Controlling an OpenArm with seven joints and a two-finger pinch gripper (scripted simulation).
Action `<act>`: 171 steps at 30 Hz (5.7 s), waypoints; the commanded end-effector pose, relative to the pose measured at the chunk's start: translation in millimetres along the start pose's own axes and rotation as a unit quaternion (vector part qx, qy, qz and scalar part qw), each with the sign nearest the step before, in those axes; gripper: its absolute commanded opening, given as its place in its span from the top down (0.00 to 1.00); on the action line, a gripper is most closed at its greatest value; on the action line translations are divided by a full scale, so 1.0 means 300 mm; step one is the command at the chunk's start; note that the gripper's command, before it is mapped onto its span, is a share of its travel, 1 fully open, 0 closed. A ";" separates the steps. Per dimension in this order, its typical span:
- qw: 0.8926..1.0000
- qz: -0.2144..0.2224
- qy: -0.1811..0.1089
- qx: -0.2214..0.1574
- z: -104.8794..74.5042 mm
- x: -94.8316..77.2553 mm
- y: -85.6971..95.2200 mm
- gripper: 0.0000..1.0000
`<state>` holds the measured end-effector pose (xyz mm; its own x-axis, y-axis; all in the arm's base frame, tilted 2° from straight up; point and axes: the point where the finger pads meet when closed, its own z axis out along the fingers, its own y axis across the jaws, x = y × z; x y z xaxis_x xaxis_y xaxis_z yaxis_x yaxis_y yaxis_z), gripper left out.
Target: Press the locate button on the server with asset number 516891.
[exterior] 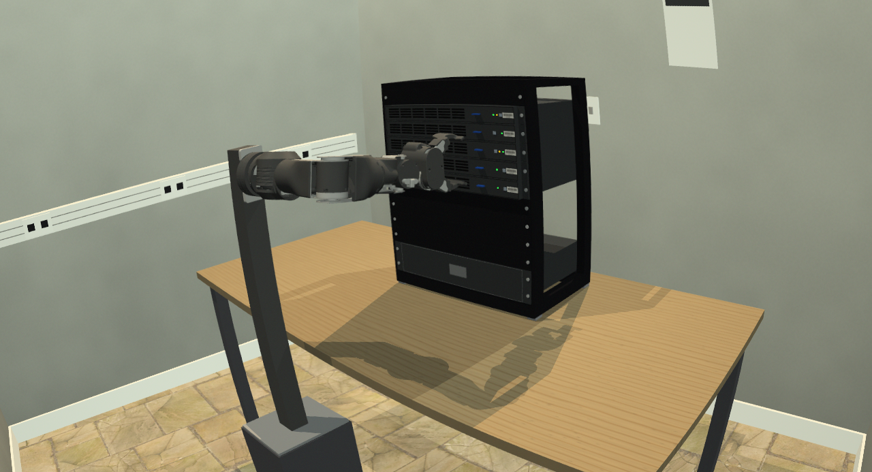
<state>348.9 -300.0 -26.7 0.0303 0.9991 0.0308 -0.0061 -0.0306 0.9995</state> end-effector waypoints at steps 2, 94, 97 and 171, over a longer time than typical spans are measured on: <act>1.000 -0.001 -0.001 -0.002 -0.002 -0.002 0.002 0.40; 1.000 -0.001 -0.001 -0.002 0.190 -0.002 0.004 1.00; 1.000 -0.001 -0.001 -0.002 0.195 -0.002 0.004 1.00; 1.000 -0.001 -0.001 -0.002 0.377 -0.002 0.005 1.00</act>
<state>461.2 -305.8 -26.0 0.0385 0.9988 0.0289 -0.0117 -0.0285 0.9995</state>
